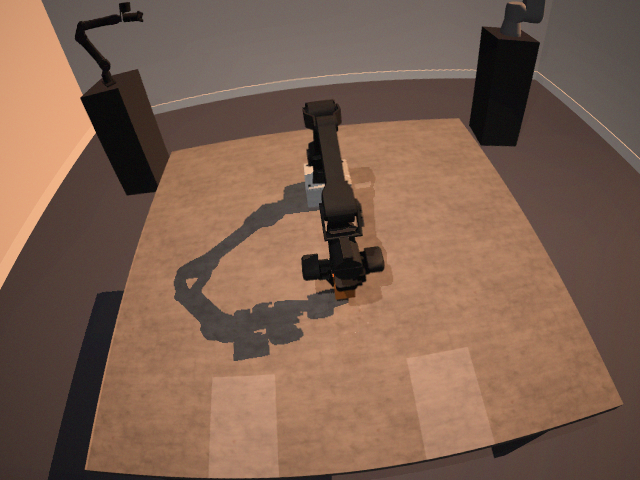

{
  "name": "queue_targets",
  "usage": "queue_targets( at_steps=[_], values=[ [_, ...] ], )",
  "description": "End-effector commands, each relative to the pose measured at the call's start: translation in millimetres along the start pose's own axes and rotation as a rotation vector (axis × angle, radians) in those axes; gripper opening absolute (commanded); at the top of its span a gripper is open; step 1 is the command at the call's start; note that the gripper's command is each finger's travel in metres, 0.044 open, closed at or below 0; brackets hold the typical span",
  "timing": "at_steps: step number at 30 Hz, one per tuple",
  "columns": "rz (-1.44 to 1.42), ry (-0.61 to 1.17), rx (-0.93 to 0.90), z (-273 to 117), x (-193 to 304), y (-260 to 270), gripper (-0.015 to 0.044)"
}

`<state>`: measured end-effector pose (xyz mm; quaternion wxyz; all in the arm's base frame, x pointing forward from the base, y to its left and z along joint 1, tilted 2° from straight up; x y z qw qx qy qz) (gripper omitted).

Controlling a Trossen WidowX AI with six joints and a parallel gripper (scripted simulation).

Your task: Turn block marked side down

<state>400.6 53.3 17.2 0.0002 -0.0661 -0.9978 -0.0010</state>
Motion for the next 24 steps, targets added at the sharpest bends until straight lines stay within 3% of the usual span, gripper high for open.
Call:
queue_targets(
  at_steps=[1, 24],
  values=[
    [0.000, -0.010, -0.004, -11.2, -2.2, 0.7, 0.0000],
    [-0.001, -0.297, -0.069, -0.8, -2.6, 1.0, 0.0000]
  ],
)
Point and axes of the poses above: the point midway between the two fingers, 35 mm back from their tips, its own z axis out along the fingers, its own y axis across the jaws, x = y × z, the point moved 1 cm from there along -z, back along the fingers, and after that the axes turned 13 degrees about z, right-handed, at the moved point
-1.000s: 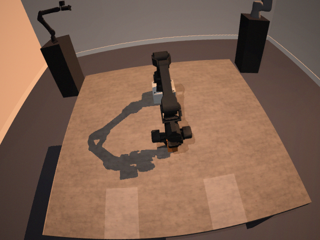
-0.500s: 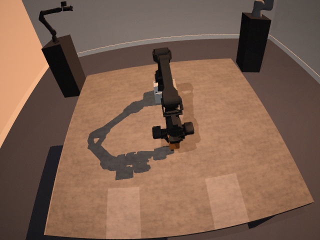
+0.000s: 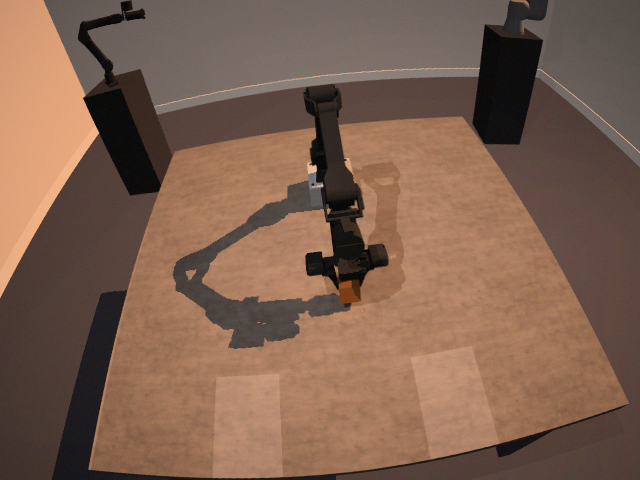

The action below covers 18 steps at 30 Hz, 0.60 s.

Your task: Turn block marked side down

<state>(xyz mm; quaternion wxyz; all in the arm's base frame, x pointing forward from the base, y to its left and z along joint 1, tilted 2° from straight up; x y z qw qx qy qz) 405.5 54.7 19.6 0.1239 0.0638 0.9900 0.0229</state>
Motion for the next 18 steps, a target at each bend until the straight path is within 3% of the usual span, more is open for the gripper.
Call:
queue_targets(
  at_steps=[1, 18],
  values=[
    [0.002, -0.066, -0.011, 1.0, 2.8, -1.1, 0.0000],
    [0.003, -0.268, -0.059, -2.9, 11.7, -3.4, 0.0000]
  ],
)
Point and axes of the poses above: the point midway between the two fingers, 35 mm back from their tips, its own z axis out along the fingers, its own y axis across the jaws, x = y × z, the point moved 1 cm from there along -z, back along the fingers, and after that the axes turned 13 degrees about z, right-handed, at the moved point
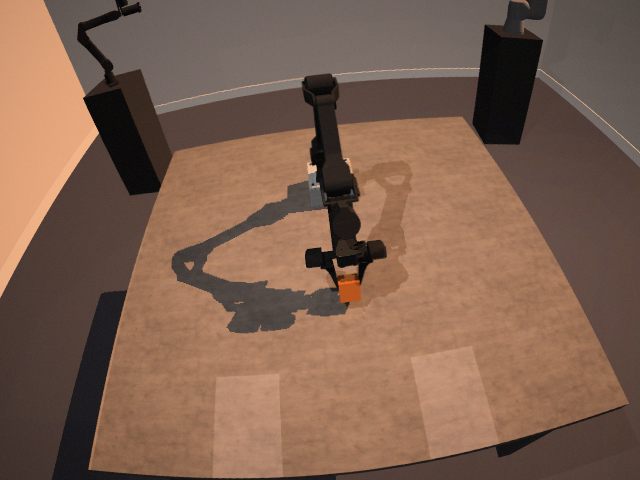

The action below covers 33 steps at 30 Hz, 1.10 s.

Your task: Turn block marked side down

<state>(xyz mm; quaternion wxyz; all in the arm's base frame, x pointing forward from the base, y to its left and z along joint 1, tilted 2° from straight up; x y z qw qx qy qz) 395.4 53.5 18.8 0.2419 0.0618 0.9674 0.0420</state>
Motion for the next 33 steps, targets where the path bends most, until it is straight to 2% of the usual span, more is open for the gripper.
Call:
queue_targets(
  at_steps=[1, 18, 33],
  values=[
    [0.005, -0.031, -0.004, -1.5, 1.6, -0.9, 0.0000],
    [0.002, -0.262, -0.056, 30.2, 7.3, -1.7, 0.0000],
    [0.003, -0.483, -0.107, 31.2, 20.3, -5.1, 0.0000]
  ],
)
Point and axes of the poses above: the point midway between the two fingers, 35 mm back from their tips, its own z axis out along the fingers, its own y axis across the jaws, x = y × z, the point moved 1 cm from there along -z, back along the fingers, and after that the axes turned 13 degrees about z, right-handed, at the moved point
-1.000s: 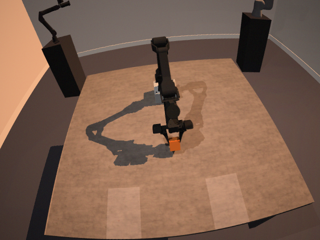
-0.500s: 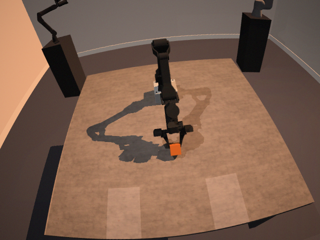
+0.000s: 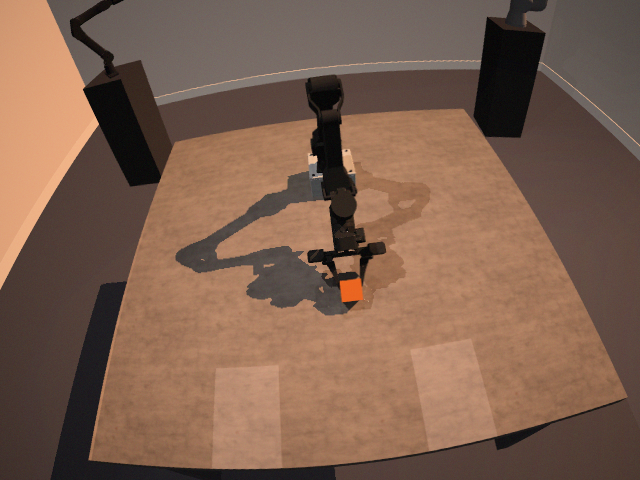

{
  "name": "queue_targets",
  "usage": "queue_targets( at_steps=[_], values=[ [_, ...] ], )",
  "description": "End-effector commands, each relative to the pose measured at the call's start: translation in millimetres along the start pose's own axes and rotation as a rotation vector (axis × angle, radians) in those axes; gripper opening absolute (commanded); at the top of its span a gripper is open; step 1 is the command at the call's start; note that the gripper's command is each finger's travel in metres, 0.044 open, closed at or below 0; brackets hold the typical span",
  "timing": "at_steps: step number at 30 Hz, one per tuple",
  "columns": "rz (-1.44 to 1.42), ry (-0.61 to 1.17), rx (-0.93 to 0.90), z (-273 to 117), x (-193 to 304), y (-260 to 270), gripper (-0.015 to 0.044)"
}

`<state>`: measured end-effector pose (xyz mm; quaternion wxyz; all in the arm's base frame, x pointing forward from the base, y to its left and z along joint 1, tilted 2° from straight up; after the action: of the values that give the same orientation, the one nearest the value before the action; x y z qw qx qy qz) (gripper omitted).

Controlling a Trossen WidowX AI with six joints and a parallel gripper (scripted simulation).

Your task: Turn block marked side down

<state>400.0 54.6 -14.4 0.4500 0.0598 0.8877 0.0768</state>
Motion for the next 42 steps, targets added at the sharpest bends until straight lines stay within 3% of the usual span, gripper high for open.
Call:
queue_targets(
  at_steps=[1, 24, 40, 42],
  values=[
    [-0.003, -0.057, -0.009, -5.7, 8.4, -2.8, 0.0000],
    [-0.003, -0.124, -0.025, -11.7, 7.7, -2.8, 0.0000],
    [-0.003, -0.124, -0.025, -11.7, 7.7, -2.8, 0.0420],
    [-0.003, -0.124, -0.025, -11.7, 7.7, -2.8, 0.0440]
  ],
)
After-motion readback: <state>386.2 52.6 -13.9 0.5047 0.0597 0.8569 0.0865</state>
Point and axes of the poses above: the point midway between the two fingers, 35 mm back from their tips, its own z axis out along the fingers, its own y axis across the jaws, x = y × z, the point moved 1 cm from there along -z, back along the fingers, and after that the axes turned 13 degrees about z, right-handed, at the moved point
